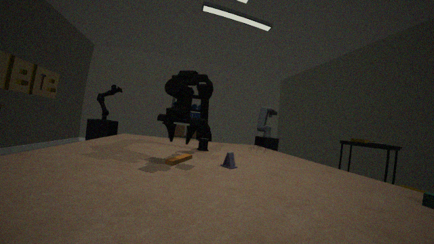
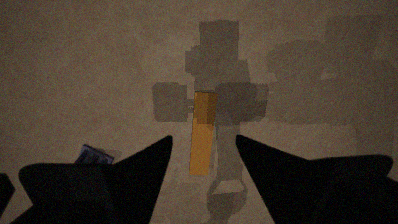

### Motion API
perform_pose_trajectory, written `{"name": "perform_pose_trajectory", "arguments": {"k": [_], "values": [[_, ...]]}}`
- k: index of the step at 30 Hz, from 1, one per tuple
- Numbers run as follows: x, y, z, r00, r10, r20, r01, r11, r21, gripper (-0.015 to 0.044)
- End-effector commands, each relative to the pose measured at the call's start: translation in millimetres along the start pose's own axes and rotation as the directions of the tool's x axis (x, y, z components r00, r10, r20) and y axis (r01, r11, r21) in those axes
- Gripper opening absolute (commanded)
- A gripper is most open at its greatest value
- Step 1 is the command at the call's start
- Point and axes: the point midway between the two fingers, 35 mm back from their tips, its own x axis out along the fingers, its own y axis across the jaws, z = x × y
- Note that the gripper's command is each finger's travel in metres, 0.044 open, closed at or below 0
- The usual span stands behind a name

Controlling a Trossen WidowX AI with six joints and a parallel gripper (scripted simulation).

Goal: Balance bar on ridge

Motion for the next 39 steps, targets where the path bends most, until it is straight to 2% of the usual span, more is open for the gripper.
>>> {"name": "perform_pose_trajectory", "arguments": {"k": [1,6,14,39], "values": [[-0.5,-5.7,-1.1,1.0,0.009,-0.023,-0.007,0.998,0.066,0.0315],[3.3,-5.7,-0.9,1.0,0.009,-0.023,-0.007,0.998,0.066,0.0315],[43.5,-5.3,-2.1,1.0,0.009,-0.023,-0.007,0.998,0.066,0.0315],[70.3,-5.1,-2.9,1.0,0.009,-0.023,-0.007,0.998,0.066,0.0315]]}}
